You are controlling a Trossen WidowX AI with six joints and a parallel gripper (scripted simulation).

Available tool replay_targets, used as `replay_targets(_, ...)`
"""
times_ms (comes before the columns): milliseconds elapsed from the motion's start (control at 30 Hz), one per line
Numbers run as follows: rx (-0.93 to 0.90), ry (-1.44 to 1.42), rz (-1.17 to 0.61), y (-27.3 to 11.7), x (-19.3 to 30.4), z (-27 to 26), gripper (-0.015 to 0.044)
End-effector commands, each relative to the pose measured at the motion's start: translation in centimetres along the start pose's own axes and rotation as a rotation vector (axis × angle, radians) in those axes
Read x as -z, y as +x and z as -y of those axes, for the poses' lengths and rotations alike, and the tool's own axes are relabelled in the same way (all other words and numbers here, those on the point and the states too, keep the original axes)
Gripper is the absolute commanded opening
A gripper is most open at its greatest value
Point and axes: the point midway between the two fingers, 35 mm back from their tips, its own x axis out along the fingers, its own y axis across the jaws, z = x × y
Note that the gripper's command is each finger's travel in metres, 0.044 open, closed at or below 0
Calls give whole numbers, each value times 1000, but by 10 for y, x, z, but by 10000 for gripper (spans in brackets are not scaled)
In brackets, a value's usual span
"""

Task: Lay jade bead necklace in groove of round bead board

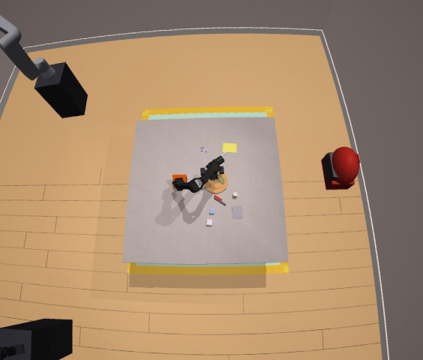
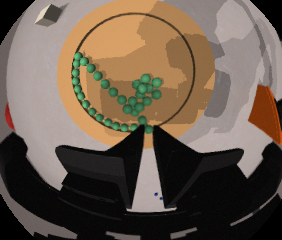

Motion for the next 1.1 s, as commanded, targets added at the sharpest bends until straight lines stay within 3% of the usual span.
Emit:
replay_targets(0, 2, 2, -1, 1, 1, 4, 0)
replay_targets(1067, 2, 2, -1, 10, 1, 4, 0)
